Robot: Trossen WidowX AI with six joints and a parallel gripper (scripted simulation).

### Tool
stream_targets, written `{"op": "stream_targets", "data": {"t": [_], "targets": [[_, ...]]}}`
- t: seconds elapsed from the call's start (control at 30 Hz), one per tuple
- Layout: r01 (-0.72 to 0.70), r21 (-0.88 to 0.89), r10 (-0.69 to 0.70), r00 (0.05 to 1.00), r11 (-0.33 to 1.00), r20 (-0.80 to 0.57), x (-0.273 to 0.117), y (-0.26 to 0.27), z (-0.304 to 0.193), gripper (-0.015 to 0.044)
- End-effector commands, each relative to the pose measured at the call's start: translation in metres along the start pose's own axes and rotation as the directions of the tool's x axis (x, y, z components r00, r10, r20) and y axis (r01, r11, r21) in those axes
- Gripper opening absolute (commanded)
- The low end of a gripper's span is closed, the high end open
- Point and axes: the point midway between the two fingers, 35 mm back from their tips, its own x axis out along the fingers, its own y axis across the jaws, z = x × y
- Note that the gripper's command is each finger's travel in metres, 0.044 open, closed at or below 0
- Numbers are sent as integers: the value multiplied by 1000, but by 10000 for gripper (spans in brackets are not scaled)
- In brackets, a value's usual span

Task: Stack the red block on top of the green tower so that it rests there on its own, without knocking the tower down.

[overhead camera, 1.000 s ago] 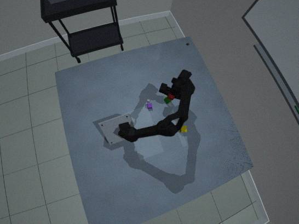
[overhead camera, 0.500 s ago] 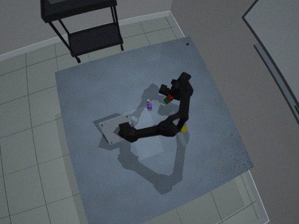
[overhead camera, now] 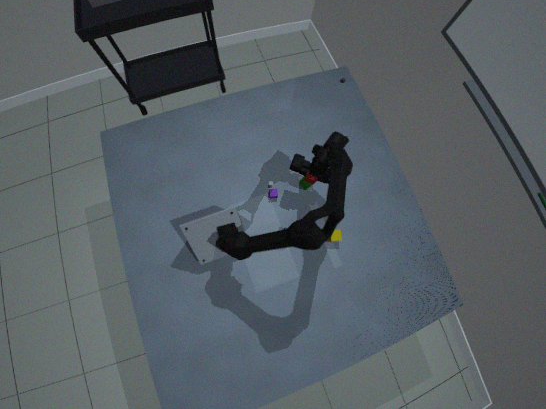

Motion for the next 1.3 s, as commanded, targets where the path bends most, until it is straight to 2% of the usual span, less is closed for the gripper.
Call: {"op": "stream_targets", "data": {"t": [0.0, 0.57, 1.27], "targets": [[5, -4, -5, 1000, 1000, -1, -1, -1, 0, 0], [0, 0, 0, 1000, 1000, 0, 0, 0, 0, 440], [0, 0, 0, 1000, 1000, 0, 0, 0, 0, 440]]}}
